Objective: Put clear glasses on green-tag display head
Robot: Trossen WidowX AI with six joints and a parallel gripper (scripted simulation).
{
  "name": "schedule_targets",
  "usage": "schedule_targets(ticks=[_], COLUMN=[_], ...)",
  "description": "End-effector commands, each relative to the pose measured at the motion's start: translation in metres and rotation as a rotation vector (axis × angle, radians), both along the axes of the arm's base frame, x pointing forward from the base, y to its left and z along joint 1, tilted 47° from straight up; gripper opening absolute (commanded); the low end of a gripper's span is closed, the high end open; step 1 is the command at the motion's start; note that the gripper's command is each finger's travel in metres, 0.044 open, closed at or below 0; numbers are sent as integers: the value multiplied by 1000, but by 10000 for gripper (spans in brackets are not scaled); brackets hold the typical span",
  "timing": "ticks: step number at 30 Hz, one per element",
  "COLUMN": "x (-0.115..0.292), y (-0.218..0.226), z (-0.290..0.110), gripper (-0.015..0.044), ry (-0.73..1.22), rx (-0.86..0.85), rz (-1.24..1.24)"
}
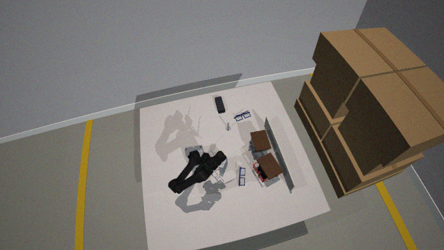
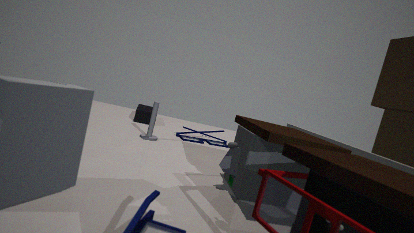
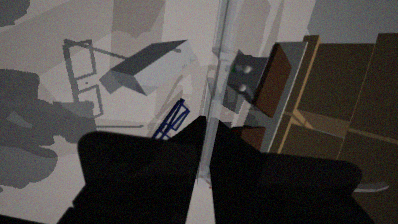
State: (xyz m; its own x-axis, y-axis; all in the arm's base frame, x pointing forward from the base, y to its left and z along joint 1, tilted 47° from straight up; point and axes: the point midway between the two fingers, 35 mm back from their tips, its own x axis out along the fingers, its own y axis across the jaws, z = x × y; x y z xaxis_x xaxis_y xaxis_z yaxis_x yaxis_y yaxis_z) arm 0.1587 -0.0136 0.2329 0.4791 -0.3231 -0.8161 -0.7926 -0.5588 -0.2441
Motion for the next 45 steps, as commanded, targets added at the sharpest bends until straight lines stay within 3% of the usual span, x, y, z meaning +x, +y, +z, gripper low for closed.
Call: schedule_targets(ticks=[1,9,45], x=[-13,-30,-13], y=[-9,-21,-13], z=[-1,-2,-4], gripper=[0,0,0], ry=[-4,-14,14], rx=[-46,-111,-72], rz=[61,147,58])
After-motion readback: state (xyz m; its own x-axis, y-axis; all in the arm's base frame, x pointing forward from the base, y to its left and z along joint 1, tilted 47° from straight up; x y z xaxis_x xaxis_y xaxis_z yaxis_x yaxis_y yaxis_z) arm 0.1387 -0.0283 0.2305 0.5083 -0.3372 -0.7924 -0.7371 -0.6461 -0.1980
